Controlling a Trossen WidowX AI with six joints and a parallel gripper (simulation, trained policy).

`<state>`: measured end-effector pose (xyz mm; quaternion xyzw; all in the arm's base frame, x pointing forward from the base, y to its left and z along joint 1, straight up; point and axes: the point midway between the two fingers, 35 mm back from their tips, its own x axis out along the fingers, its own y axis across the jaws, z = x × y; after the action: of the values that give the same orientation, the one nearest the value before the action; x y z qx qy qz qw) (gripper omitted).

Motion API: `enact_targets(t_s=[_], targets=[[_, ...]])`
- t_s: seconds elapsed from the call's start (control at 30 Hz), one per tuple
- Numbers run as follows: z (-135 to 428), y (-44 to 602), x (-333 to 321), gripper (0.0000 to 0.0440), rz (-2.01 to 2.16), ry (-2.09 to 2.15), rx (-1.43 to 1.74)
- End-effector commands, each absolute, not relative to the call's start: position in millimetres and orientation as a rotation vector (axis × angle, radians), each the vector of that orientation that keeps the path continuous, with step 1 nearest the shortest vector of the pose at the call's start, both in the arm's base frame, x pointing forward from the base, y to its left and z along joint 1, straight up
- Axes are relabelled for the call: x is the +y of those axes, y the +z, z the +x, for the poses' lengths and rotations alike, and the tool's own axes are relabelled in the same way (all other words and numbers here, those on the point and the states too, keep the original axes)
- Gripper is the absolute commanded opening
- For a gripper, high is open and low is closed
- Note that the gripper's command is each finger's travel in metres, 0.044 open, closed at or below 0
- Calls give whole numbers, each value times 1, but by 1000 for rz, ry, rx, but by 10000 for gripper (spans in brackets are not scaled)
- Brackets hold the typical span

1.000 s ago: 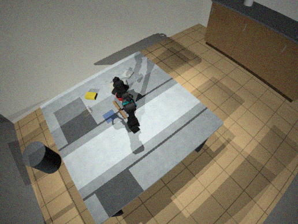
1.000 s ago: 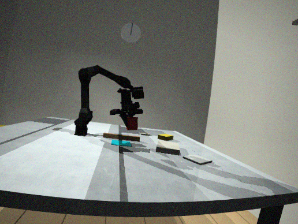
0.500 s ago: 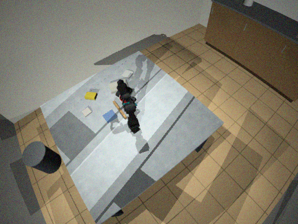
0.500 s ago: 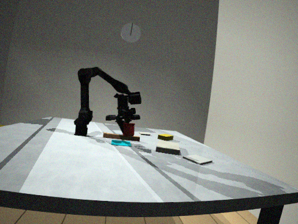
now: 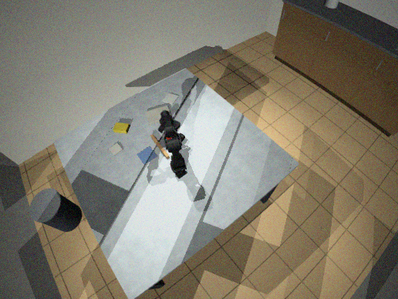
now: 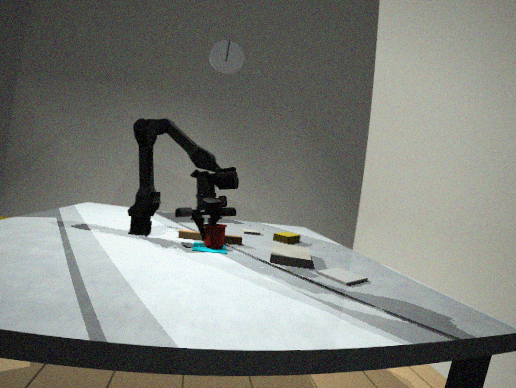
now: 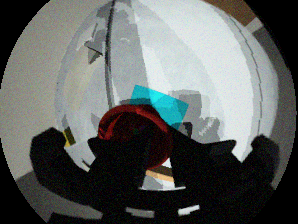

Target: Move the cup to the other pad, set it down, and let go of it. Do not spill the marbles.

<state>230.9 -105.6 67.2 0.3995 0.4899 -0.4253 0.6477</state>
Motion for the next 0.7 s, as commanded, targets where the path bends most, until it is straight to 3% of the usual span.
enact_targets(t_s=[0.0, 0.4, 0.67], targets=[[234, 73, -110, 140, 919, -954, 1064], [229, 87, -112, 180, 948, -914, 986], [224, 98, -113, 231, 959, -893, 938]])
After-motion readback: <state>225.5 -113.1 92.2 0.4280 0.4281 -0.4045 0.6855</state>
